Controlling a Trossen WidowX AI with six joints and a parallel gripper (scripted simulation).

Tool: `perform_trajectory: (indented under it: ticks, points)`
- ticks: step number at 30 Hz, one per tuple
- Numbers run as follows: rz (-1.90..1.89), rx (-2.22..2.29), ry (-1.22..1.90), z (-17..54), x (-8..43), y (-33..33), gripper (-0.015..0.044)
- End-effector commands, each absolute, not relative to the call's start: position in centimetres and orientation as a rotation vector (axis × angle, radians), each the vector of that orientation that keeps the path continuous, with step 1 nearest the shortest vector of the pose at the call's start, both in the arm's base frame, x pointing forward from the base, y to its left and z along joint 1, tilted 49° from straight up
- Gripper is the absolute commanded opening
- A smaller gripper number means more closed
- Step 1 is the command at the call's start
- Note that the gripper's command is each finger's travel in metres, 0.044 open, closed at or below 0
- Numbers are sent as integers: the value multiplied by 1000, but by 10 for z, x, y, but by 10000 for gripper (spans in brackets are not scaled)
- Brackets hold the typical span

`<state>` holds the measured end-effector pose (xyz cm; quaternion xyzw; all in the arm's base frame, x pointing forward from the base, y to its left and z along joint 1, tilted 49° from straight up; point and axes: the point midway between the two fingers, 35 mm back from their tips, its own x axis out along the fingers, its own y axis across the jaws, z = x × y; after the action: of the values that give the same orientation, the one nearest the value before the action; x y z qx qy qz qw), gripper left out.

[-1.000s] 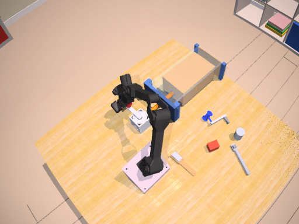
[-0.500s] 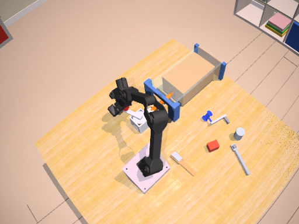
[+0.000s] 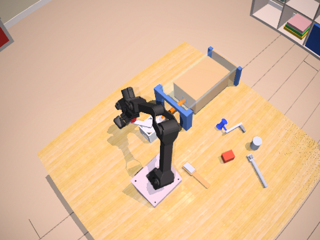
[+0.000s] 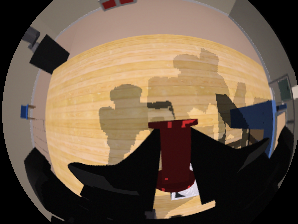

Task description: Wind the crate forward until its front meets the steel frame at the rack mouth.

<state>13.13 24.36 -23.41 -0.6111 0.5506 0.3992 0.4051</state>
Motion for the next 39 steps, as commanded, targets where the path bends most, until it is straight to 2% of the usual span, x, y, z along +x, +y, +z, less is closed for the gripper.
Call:
perform_trajectory:
  ticks: [1,39]
  points:
    - [1013,-1555,1432,-228,116,230,0]
    - [1013,-1557,1436,-192,87,194,0]
